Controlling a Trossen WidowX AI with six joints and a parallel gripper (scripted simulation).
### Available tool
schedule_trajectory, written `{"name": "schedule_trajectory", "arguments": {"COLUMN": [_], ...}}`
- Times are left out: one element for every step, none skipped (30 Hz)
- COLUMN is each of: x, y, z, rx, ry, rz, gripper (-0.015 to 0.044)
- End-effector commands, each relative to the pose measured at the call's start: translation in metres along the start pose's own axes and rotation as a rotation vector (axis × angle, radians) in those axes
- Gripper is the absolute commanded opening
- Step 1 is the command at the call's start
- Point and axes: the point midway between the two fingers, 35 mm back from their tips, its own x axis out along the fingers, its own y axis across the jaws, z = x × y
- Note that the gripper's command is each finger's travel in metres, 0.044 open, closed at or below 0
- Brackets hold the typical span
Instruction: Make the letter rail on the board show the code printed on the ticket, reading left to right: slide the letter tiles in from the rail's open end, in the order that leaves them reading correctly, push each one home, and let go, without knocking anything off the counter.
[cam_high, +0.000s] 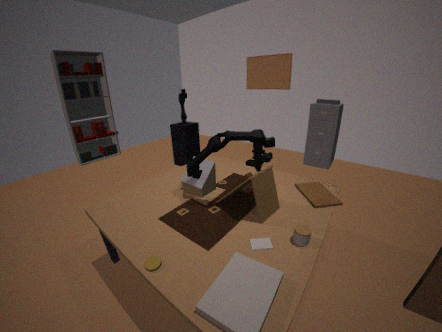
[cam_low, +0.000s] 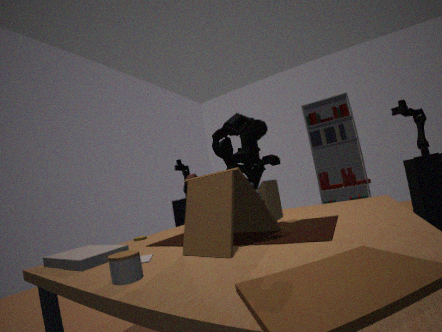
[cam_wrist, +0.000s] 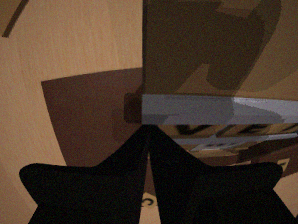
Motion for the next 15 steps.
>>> {"name": "schedule_trajectory", "arguments": {"x": [0.0006, 0.0006, 0.0006, 0.0006, 0.0007, 0.0007, 0.0008, 0.0008, 0.0009, 0.0010, 0.0011, 0.0011, 0.0012, 0.0013, 0.0013], "y": [-0.0022, -0.0026, -0.0029, -0.0032, -0.0036, -0.0039, -0.0042, -0.0045, -0.0049, -0.0053, -0.0057, -0.0060, -0.0064, -0.0068, -0.0071], "z": [-0.0006, -0.0007, -0.0007, -0.0008, -0.0008, -0.0008, -0.0008, -0.0008, -0.0009, -0.0009, -0.0009, -0.0009, -0.0009, -0.0008, -0.0008], "rx": [-0.004, -0.004, -0.004, -0.004, -0.004, -0.004, -0.004, -0.004, -0.004, -0.004, -0.004, -0.004, -0.004, -0.004, -0.004], "ry": [-0.002, -0.002, -0.002, -0.002, -0.002, -0.002, -0.002, -0.002, -0.002, -0.002, -0.002, -0.002, -0.002, -0.002, -0.002], "rz": [-0.005, -0.005, -0.005, -0.005, -0.005, -0.005, -0.005, -0.005, -0.005, -0.005, -0.005, -0.005, -0.005, -0.005, -0.005], "gripper": [0.0000, 0.0000, 0.0000, 0.0000, 0.0000, 0.0000, 0.0000, 0.0000, 0.0000, 0.0000, 0.0000, 0.0000, 0.0000, 0.0000, 0.0000]}}
